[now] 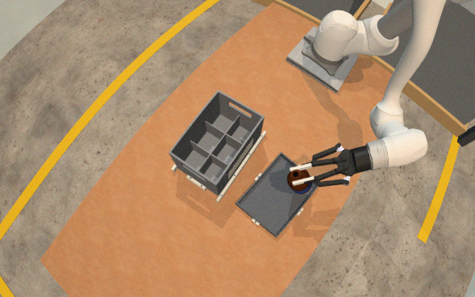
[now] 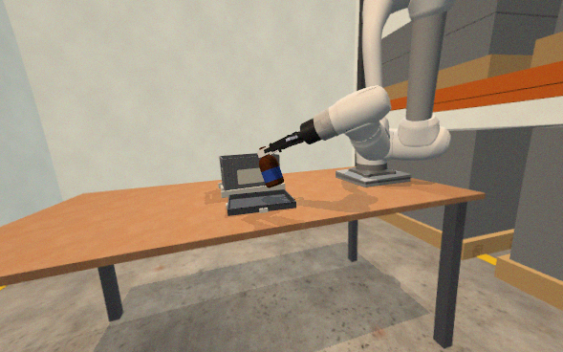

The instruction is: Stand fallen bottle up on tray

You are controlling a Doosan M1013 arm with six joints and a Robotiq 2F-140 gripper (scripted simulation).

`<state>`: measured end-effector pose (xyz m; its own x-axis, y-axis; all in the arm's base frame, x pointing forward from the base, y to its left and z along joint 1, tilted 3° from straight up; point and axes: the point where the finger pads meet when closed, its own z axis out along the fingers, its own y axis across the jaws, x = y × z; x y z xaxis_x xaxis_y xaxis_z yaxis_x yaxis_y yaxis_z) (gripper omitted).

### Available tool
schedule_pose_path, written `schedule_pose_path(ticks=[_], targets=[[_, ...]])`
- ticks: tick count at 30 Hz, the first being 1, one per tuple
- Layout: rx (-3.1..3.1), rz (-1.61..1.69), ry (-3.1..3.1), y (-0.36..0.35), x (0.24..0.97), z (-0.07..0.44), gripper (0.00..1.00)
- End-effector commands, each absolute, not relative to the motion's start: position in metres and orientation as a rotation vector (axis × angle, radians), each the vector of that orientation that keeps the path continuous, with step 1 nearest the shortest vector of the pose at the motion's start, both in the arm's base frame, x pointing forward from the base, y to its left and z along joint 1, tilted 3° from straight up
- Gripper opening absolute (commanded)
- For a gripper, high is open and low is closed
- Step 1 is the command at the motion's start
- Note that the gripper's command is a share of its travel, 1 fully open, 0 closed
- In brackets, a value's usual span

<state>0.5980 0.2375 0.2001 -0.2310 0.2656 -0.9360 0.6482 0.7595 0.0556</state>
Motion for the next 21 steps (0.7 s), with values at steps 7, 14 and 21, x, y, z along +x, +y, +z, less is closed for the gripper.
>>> schedule_pose_path(ticks=[7, 14, 21], targets=[[0.709, -0.418, 1.815, 0.2374, 0.5980, 0.2001, 0.10], [0.709, -0.418, 1.815, 0.2375, 0.5980, 0.1989, 0.10], [0.709, -0.418, 1.815, 0.2376, 0.5981, 0.1970, 0.10]])
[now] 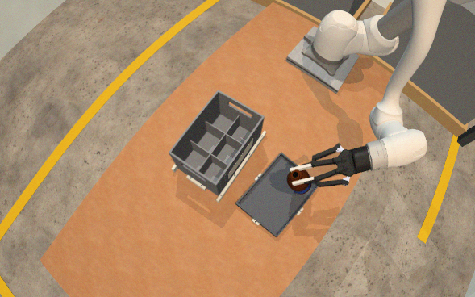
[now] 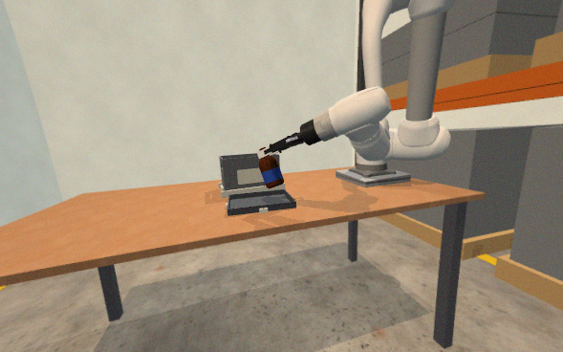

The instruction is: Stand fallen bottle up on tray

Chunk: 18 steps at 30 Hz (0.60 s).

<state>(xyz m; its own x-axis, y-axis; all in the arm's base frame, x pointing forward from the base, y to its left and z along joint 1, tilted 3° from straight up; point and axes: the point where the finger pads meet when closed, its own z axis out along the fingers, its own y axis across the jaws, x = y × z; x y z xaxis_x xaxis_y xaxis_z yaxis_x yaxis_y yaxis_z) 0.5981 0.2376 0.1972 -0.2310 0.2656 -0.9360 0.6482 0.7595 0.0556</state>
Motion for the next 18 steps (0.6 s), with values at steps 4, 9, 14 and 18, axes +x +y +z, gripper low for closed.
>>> schedule_pose_path(ticks=[4, 9, 14, 18], targets=[[0.709, -0.418, 1.815, 0.238, 0.598, 0.195, 0.10], [0.709, -0.418, 1.815, 0.238, 0.598, 0.191, 0.10], [0.709, -0.418, 1.815, 0.238, 0.598, 0.186, 0.10], [0.709, -0.418, 1.815, 0.238, 0.598, 0.184, 0.10]])
